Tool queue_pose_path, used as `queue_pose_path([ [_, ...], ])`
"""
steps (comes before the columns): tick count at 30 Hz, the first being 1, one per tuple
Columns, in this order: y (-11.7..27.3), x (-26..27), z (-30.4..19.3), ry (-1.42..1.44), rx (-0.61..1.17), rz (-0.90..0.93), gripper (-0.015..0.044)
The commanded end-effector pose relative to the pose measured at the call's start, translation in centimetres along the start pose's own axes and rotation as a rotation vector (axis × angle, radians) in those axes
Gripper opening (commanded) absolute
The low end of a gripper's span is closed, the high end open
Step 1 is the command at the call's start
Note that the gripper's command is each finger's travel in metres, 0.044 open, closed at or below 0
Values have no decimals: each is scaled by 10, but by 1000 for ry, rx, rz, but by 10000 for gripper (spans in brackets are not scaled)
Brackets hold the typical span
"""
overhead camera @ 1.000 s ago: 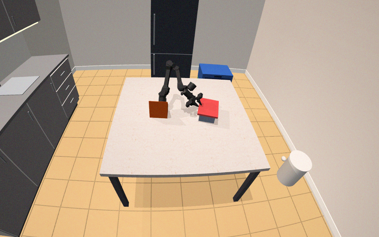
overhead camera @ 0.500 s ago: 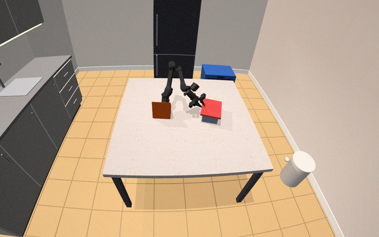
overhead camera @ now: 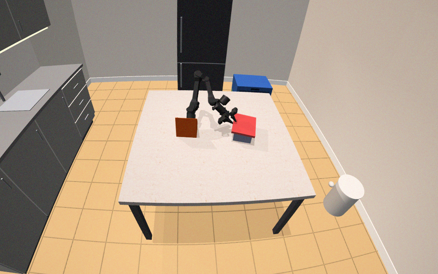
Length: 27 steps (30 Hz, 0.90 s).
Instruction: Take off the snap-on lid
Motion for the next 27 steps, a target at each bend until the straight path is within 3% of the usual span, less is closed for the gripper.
queue_pose_path([
  [1,3,3,0,2,1,11,0],
  [27,3,5,0,0,0,5,0],
])
Point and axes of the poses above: the point midway between the two fingers, 35 mm back from their tips, its own y axis back along the fingers, its own x axis across the jaws, z = x × y, the point moved 10 cm from there along y, back along the fingers, and after that the axes turned 3 degrees about -y, right-handed, at the moved point
